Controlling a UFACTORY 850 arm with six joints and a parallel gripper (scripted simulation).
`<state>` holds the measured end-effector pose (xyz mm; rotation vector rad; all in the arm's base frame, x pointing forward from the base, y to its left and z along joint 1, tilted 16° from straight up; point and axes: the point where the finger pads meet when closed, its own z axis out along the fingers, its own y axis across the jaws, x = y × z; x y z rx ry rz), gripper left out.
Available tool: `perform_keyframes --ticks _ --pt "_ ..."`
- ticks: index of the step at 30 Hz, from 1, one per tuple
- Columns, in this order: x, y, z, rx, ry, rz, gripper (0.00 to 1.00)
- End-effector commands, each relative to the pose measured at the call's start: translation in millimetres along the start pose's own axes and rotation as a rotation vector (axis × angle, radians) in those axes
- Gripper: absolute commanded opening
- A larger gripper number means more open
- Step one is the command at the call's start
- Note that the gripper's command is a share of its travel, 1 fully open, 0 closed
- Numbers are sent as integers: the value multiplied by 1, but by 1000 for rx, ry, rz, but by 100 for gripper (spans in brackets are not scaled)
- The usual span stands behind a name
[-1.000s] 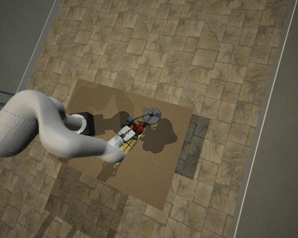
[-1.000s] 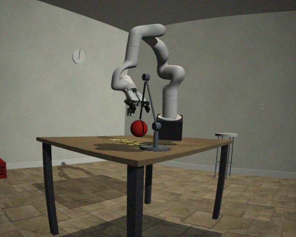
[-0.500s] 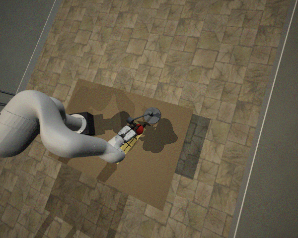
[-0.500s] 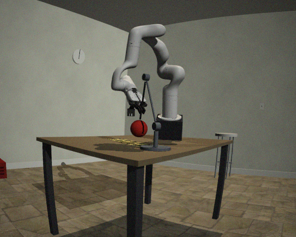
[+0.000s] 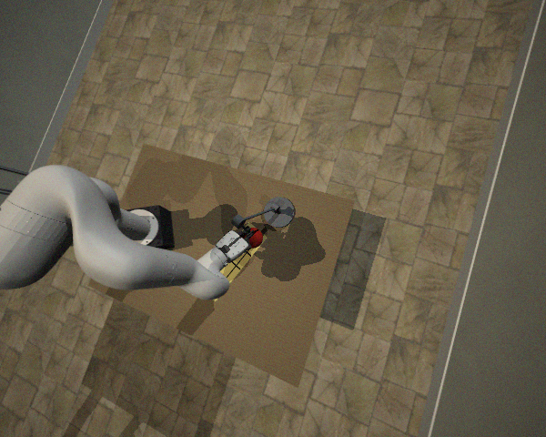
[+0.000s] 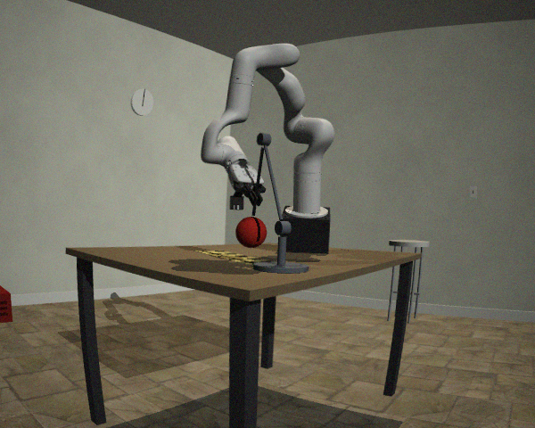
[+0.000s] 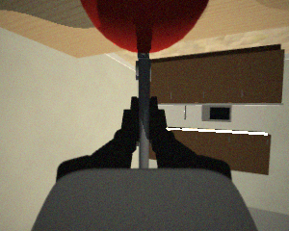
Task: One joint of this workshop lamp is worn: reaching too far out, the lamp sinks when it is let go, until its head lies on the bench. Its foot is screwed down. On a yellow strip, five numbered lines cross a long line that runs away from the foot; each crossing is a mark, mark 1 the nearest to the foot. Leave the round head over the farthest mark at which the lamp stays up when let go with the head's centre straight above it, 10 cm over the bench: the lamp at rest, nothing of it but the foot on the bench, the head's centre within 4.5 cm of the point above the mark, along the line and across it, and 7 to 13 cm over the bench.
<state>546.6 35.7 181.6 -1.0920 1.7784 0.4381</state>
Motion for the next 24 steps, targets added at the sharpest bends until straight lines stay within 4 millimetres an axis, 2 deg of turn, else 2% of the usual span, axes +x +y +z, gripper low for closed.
perform_keyframes --ticks 1,8,24 --pt "-1 -1 0 1 -1 -1 0" --pt "-1 -1 0 1 -1 -1 0" --pt "25 0 -24 3 -1 0 0"
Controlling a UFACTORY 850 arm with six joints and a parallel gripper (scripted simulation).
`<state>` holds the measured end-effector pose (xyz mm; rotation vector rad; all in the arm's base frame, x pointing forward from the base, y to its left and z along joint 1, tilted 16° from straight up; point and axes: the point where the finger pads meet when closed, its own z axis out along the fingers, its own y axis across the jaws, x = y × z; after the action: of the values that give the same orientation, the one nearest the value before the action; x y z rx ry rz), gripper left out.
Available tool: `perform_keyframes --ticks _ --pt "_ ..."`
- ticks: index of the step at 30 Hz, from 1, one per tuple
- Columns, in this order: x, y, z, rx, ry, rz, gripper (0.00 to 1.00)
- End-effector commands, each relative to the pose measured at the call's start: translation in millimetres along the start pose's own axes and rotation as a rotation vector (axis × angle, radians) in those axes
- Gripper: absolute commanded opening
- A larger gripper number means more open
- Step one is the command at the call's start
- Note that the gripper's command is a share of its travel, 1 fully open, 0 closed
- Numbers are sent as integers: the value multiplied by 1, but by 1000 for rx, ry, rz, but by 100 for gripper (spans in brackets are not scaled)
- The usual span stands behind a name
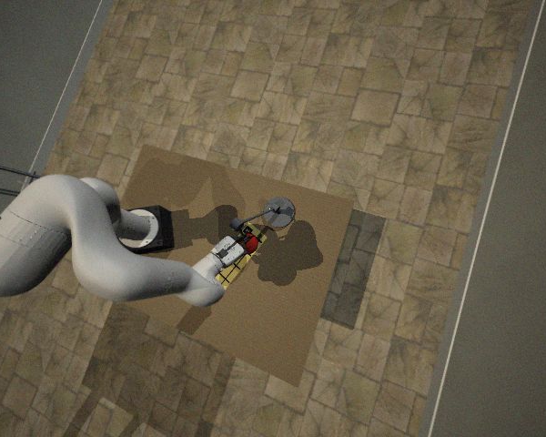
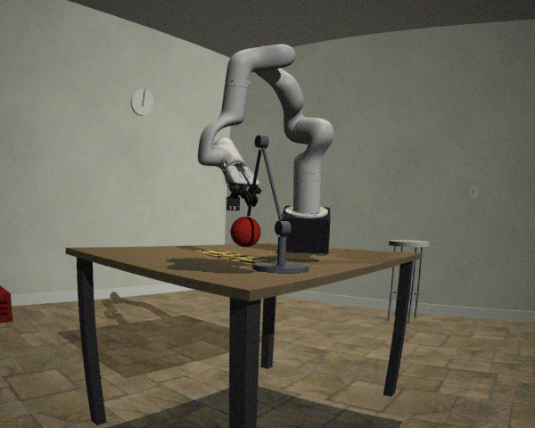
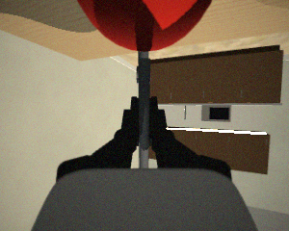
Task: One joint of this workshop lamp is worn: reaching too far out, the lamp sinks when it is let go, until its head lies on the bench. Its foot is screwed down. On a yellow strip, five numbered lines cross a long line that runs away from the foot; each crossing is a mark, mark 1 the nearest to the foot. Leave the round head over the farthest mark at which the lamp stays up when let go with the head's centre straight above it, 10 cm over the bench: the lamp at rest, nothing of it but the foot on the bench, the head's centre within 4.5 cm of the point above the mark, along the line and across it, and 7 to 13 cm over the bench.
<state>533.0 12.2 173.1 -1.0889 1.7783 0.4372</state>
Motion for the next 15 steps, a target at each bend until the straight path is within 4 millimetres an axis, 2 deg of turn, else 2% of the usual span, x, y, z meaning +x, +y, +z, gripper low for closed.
perform_keyframes --ticks 1,15 --pt "4 0 -4 1 0 -1 0" --pt "26 -1 -27 0 0 -1 0"
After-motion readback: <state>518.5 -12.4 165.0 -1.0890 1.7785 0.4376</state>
